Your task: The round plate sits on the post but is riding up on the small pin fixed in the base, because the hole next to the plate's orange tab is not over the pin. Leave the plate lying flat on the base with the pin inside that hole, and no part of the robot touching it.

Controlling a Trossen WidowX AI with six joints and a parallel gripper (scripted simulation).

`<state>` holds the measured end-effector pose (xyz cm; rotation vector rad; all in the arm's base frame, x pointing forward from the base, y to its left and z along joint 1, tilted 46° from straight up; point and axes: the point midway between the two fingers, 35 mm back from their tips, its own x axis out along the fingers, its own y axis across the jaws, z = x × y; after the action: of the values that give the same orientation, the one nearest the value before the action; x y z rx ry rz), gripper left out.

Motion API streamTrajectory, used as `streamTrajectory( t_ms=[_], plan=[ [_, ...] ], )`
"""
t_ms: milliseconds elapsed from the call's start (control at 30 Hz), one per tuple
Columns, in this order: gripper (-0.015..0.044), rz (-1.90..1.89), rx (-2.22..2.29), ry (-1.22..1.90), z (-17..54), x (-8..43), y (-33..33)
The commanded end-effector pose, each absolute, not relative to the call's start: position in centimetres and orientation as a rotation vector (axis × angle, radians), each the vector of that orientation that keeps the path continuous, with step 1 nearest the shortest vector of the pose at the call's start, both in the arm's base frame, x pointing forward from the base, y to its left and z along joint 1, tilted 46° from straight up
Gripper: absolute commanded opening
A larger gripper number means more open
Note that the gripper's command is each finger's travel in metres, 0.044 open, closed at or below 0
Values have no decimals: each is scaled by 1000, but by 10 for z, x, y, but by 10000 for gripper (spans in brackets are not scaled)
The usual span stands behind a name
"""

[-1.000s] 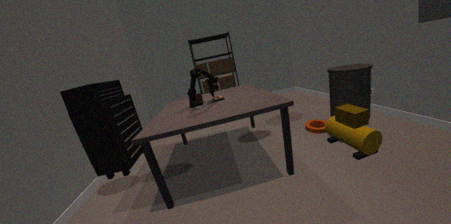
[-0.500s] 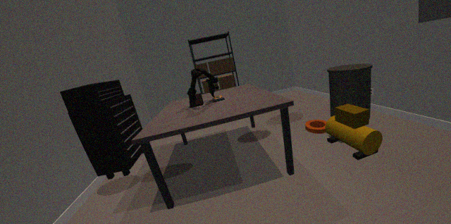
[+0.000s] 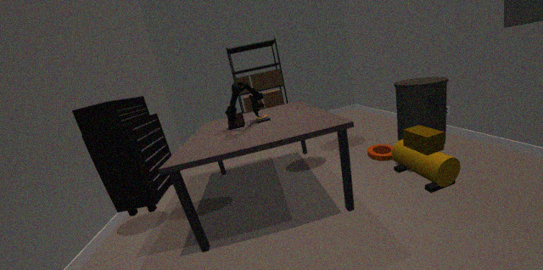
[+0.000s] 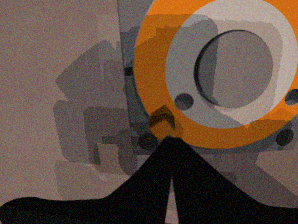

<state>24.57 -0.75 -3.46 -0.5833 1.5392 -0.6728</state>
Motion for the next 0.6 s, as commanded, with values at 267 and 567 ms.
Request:
streamTrajectory(
  t_ms=[267, 567],
  plan=[
    [0, -677, -576, 1534, -43, 257, -2],
    [0, -677, -575, 1534, -47, 262, 1]
  ],
)
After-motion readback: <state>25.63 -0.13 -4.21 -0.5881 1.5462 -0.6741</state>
